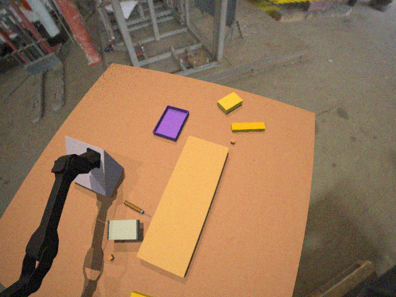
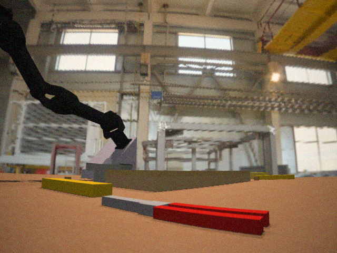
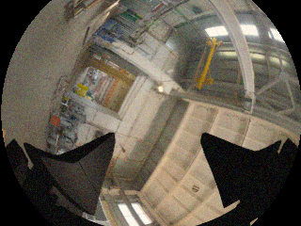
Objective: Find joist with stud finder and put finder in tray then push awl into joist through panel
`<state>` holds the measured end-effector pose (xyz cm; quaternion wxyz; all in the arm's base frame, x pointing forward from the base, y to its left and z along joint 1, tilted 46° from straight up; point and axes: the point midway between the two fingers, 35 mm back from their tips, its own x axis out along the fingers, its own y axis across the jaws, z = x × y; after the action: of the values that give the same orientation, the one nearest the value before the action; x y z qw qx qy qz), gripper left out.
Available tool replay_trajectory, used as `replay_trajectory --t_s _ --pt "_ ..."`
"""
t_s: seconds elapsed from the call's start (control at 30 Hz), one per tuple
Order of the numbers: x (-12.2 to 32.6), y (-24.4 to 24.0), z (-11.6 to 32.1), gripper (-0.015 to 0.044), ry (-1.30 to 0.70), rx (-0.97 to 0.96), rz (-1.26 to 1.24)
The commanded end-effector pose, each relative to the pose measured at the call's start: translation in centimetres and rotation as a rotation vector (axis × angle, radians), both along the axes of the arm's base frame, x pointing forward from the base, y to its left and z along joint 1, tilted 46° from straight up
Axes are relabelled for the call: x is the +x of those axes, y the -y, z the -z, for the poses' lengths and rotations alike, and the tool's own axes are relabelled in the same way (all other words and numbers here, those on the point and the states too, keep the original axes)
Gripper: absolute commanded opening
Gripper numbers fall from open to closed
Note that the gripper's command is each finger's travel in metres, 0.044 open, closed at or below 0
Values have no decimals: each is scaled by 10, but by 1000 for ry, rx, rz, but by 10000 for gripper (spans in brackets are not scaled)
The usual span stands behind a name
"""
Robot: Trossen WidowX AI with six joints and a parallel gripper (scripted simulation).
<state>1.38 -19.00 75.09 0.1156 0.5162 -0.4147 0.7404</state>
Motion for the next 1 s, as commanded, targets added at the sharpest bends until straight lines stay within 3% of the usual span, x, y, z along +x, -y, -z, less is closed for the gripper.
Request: replay_trajectory --t_s 0.0,0.23,0.47,0.7,0.97 --pt "-2 -2 0 426 1 -9 1" --pt "-49 -97 -6 440 5 -343 52" --pt "-61 -200 8 440 -94 -673 118" --pt "-31 -298 43 440 -312 -974 190" --pt "46 -378 108 440 -690 -1225 269"
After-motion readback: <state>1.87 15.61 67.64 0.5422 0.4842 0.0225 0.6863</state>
